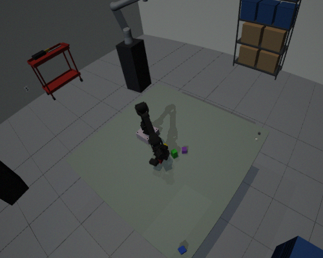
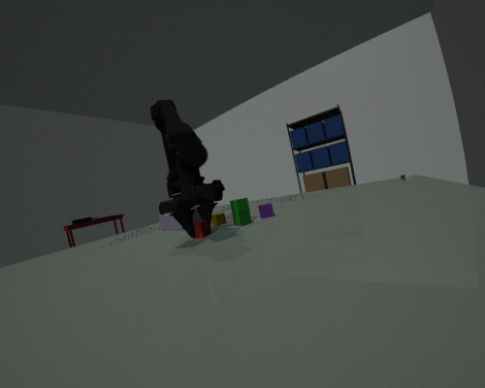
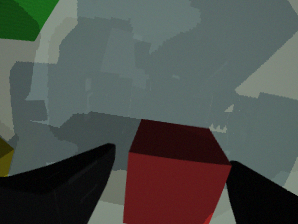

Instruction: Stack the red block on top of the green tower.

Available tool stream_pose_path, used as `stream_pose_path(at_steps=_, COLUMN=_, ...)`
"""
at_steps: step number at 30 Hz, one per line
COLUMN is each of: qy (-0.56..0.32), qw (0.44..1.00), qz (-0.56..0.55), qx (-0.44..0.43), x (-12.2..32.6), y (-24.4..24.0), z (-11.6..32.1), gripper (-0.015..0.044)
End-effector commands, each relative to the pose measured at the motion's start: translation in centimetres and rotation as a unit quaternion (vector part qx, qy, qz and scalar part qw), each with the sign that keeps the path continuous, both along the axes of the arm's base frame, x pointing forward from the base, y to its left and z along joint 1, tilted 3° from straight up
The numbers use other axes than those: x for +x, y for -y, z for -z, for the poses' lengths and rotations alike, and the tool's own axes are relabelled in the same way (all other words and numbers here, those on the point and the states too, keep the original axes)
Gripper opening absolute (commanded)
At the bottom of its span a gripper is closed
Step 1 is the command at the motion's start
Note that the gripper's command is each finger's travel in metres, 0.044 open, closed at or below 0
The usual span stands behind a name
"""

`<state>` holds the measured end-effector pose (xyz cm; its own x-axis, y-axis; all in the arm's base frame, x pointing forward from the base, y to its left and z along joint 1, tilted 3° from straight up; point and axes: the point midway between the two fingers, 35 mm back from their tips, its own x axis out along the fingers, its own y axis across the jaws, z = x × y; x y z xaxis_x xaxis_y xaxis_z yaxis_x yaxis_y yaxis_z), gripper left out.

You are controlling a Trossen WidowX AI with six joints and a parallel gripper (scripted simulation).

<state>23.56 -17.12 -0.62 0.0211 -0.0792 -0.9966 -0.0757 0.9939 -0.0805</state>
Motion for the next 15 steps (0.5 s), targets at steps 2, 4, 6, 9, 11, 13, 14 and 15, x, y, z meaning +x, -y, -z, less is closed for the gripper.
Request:
stream_pose_path(at_steps=2, qy=0.001, qw=1.000, qz=-0.001, qx=0.002, x=0.0, y=-0.1, z=0.0, gripper=0.0177)
stream_pose_path(at_steps=4, qy=0.001, qw=1.000, qz=-0.001, qx=0.002, x=0.0, y=-0.1, z=0.0, gripper=0.0145)
stream_pose_path(at_steps=6, qy=0.001, qw=1.000, qz=-0.001, qx=0.002, x=0.0, y=-0.1, z=0.0, gripper=0.0131)
stream_pose_path(at_steps=9, qy=0.001, qw=1.000, qz=-0.001, qx=0.002, x=0.0, y=-0.1, z=0.0, gripper=0.0111)
stream_pose_path(at_steps=11, qy=0.001, qw=1.000, qz=-0.001, qx=0.002, x=0.0, y=-0.1, z=-0.1, gripper=0.0078)
stream_pose_path(at_steps=13, qy=0.001, qw=1.000, qz=-0.001, qx=0.002, x=0.0, y=-0.1, z=-0.6, gripper=0.0026)
stream_pose_path(at_steps=14, qy=0.001, qw=1.000, qz=-0.001, qx=0.002, x=0.0, y=-0.1, z=-0.9, gripper=0.0000)
stream_pose_path(at_steps=15, qy=0.001, qw=1.000, qz=-0.001, qx=0.002, x=0.0, y=-0.1, z=-1.4, gripper=0.0000)
